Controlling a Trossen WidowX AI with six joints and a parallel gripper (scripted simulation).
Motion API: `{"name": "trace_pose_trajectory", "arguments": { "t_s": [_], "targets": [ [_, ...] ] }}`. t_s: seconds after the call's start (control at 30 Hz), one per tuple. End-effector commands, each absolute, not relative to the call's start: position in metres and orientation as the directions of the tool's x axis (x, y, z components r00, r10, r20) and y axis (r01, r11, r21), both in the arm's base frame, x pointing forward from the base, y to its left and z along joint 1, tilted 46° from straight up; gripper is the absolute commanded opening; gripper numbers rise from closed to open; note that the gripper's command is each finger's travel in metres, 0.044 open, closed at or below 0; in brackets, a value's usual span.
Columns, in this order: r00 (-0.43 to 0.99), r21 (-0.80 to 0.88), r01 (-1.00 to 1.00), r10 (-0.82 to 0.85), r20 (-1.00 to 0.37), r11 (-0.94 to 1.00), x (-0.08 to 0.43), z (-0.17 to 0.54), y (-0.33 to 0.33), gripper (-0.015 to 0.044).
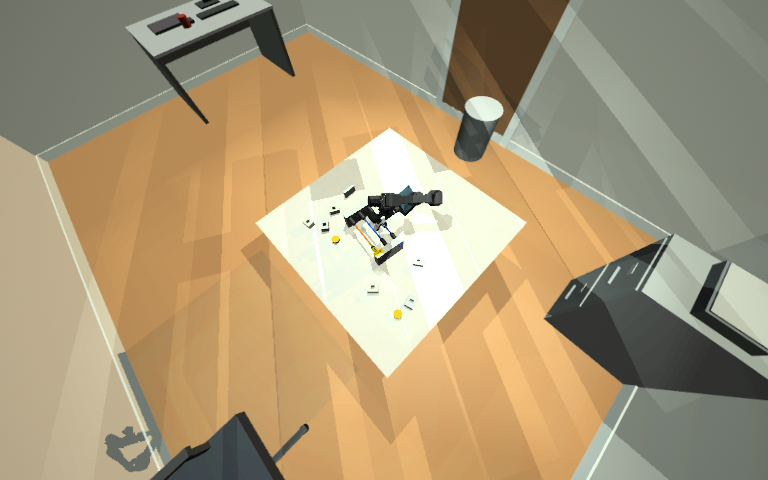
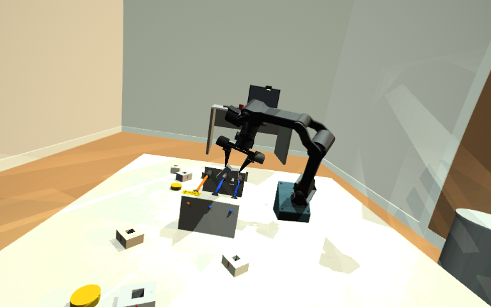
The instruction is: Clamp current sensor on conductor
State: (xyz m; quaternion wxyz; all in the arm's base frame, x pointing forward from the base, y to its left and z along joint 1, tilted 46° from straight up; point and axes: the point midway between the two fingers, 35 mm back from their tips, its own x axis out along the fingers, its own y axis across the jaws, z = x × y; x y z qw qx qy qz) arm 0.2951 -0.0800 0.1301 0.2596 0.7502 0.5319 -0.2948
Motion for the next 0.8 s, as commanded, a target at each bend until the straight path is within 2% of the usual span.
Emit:
{"name": "trace_pose_trajectory", "arguments": {
  "t_s": [0.0, 0.4, 0.77],
  "targets": [
    [0.271, 0.084, 0.948, 0.643, -0.716, -0.306, 0.321, 0.128, -0.083, 0.0000],
    [0.276, 0.090, 0.948, 0.648, -0.709, -0.305, 0.385, 0.112, -0.079, 0.0000],
    [0.276, 0.090, 0.948, 0.649, -0.709, -0.305, 0.393, 0.104, -0.072, 0.0000]
  ]
}}
